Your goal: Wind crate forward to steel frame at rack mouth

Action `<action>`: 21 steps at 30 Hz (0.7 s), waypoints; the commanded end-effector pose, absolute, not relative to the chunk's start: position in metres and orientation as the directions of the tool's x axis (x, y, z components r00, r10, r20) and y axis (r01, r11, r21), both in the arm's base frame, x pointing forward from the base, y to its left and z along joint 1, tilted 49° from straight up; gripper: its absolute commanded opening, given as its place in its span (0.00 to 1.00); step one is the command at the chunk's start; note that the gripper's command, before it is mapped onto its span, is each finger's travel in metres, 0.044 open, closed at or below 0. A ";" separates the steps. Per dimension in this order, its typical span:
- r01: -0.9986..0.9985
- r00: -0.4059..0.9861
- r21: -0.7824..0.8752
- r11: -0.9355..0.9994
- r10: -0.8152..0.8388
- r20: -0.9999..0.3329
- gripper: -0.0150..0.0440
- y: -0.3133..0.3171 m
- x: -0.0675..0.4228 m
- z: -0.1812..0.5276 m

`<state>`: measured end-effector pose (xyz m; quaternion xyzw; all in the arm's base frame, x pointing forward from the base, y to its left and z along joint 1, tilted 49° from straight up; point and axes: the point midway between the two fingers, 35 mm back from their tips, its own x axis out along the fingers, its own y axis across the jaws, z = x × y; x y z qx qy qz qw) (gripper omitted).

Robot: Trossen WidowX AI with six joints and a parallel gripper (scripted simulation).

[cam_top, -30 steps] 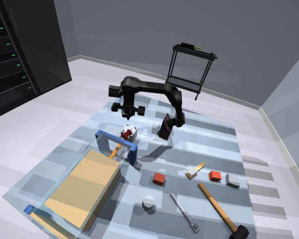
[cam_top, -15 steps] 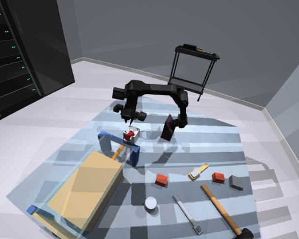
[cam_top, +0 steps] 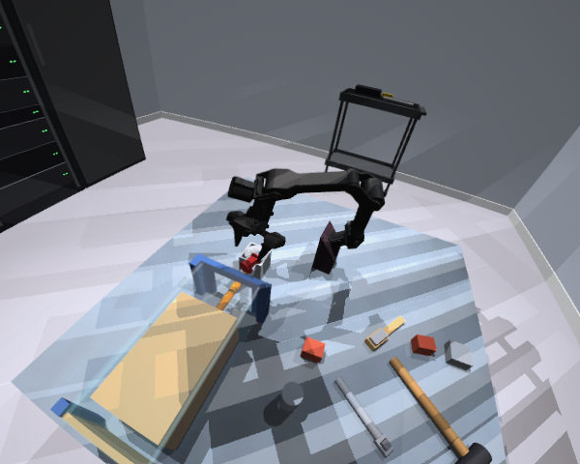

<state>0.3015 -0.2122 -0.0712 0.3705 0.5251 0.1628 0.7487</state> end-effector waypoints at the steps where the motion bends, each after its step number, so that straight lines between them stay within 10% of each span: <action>1: 0.149 0.399 0.728 0.669 0.633 -0.663 1.00 -0.209 0.302 -0.072; 21: 0.151 0.398 0.726 0.671 0.631 -0.666 1.00 -0.186 0.303 -0.095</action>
